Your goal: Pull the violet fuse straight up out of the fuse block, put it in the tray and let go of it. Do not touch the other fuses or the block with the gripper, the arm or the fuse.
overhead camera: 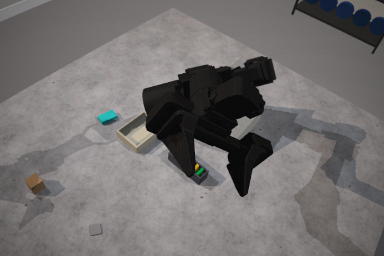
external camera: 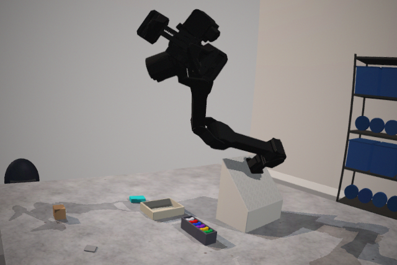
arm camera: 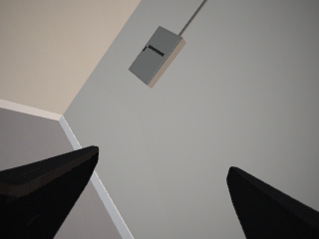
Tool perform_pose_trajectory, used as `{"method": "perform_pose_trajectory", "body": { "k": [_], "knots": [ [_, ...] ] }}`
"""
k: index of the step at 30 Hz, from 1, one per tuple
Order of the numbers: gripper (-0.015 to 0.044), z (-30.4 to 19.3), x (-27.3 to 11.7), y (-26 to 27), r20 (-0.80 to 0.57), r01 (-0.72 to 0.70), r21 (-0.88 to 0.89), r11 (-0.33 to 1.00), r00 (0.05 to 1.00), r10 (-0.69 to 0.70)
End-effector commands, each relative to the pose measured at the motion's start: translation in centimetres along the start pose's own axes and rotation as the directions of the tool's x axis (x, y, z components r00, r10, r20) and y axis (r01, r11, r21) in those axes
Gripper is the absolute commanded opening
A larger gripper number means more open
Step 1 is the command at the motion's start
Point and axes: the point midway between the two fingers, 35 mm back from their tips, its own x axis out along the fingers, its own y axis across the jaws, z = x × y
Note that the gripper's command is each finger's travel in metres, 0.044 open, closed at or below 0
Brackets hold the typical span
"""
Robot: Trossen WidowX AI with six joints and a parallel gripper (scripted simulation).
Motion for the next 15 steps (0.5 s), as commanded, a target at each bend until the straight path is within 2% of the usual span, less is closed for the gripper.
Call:
{"method": "perform_pose_trajectory", "body": {
  "k": [1, 4, 12, 15],
  "knots": [
    [0.0374, 0.2, 0.0, 0.0, 0.002, 0.001, -0.001, 1.0, 1.0, -0.001],
    [0.0295, 2.4, -0.6, 0.0, 0.034, 0.01, -0.019, 1.0, 0.999, -0.009],
    [0.0085, 14.6, -4.1, 1.9, 0.226, 0.049, -0.127, 0.991, 0.974, -0.019],
    [0.0074, 18.1, -5.3, 3.2, 0.292, 0.057, -0.159, 0.986, 0.956, -0.008]
  ]
}}
